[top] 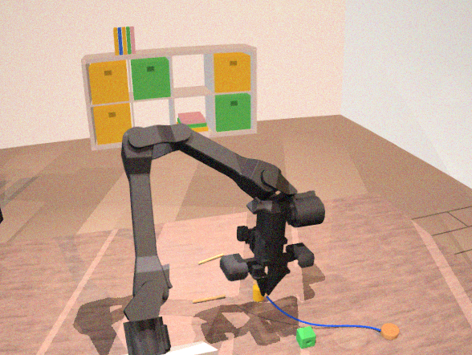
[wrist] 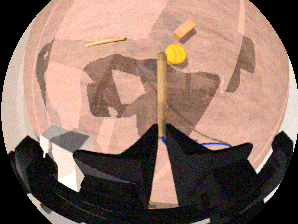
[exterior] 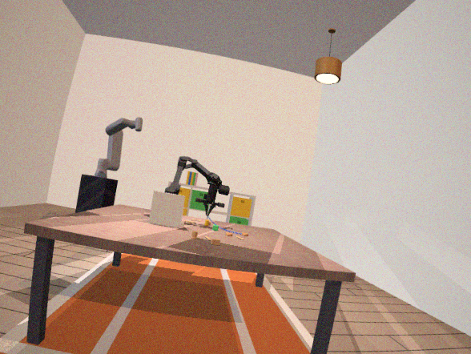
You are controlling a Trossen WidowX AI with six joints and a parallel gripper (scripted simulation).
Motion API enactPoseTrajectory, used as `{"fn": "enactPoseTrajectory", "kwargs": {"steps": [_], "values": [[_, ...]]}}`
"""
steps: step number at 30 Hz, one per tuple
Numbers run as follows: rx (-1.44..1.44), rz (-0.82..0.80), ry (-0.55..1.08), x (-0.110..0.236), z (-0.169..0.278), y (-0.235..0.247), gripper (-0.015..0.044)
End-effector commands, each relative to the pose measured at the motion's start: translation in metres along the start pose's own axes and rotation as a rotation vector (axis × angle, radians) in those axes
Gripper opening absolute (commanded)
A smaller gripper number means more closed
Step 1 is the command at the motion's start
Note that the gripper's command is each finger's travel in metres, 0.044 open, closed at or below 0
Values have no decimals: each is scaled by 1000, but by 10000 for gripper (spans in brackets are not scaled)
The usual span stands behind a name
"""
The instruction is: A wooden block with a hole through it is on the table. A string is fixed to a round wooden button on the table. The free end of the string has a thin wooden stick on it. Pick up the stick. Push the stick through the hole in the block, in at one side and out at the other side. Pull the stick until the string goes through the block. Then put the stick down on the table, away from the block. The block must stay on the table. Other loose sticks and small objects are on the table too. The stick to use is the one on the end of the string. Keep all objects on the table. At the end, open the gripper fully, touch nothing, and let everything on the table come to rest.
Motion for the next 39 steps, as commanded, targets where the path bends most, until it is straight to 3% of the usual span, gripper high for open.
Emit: {"fn": "enactPoseTrajectory", "kwargs": {"steps": [1,39], "values": [[-153,-7,5,2,2,-4,0],[-1610,-59,54,22,14,-19,0]]}}
Point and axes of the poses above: the point midway between the two fingers, 35 mm back from their tips, its own x axis back along the fingers, its own y axis across the jaws, z = x × y, the point moved 3 cm from there along x, back along the fingers, and after that the axes turned 11 degrees about x, right-handed, at the moved point
